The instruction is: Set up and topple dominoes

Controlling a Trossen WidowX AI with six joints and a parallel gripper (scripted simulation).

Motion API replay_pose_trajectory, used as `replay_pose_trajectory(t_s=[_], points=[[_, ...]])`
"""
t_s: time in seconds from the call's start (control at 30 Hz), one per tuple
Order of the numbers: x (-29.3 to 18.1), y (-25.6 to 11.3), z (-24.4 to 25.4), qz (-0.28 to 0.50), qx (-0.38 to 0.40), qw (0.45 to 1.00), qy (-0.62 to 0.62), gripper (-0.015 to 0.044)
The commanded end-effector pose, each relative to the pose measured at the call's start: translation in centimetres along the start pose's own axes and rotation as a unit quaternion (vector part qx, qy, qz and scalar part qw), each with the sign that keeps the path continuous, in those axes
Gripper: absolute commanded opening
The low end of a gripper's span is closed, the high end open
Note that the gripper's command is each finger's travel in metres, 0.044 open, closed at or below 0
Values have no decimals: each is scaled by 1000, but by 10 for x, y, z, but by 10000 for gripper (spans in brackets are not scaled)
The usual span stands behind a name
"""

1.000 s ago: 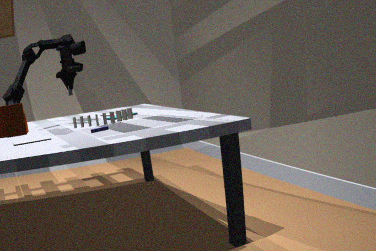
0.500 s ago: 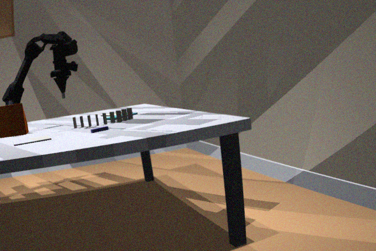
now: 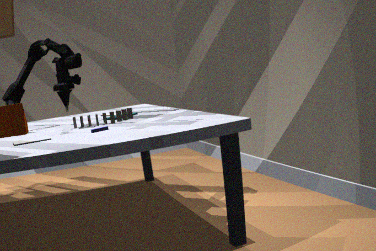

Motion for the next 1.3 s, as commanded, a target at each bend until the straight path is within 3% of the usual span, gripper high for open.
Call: replay_pose_trajectory(t_s=[0.0,0.3,0.77,1.17,1.27], points=[[-4,27,-1,5,6,1000,8,107],[-11,72,3,6,11,1000,7,107],[-11,73,3,6,11,1000,7,107],[-11,73,3,6,11,1000,7,422],[-11,73,3,6,11,1000,7,440]])
Point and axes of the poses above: the point midway between the two fingers, 35 mm back from their tips, its own y axis out along the fingers, its own z axis across the jaws, x = y × z, the point moved 3 cm from there along -y, back along the fingers, and after that the axes turned 6 degrees about -y, right-handed, at the moved point
